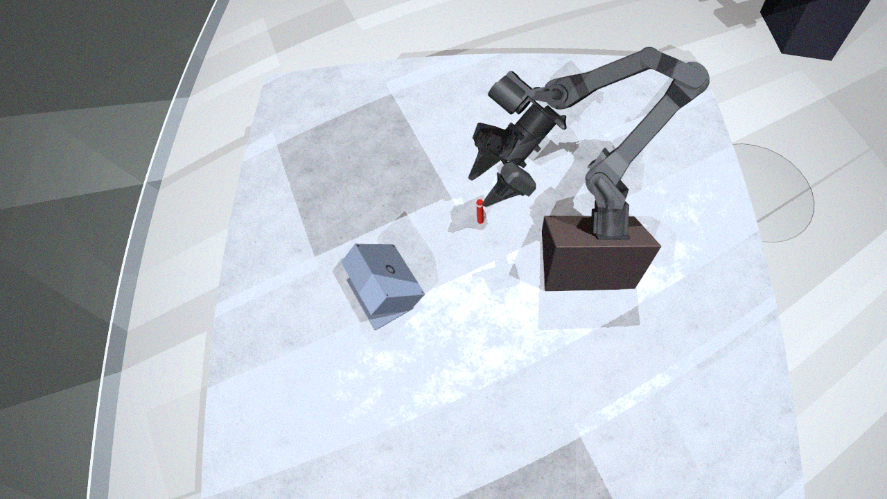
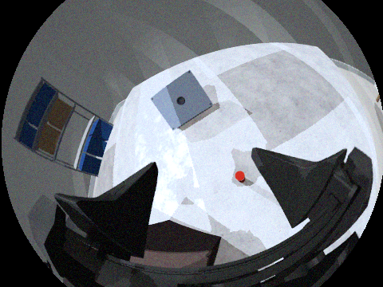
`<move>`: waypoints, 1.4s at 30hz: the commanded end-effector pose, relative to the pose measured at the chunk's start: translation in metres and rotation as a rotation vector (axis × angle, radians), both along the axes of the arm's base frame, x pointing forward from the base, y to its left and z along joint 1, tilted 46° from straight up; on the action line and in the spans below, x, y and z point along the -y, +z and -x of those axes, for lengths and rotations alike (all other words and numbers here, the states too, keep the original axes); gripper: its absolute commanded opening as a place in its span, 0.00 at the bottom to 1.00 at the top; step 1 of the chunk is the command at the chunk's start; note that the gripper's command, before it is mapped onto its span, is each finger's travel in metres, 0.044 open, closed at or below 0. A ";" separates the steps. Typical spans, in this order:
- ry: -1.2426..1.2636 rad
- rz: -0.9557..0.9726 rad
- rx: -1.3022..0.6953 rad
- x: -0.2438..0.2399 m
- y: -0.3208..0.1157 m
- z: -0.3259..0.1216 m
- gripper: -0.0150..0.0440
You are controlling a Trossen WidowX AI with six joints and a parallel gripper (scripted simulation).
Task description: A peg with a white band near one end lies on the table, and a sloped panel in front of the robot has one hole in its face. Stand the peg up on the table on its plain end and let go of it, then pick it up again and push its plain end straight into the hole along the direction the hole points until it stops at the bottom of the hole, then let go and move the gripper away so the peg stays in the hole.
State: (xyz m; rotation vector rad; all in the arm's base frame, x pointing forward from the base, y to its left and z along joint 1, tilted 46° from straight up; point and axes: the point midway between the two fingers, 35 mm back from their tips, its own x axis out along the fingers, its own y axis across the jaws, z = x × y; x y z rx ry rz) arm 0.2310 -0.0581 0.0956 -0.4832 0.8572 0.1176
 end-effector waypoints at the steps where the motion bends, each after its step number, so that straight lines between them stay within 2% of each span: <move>1: -0.072 0.016 -0.118 0.004 -0.008 0.000 1.00; 14: -0.250 0.168 -0.394 0.012 -0.024 -0.003 1.00; 31: -0.377 0.616 -0.603 0.023 -0.012 -0.019 1.00; 42: -0.393 0.615 -0.596 0.023 -0.012 -0.019 1.00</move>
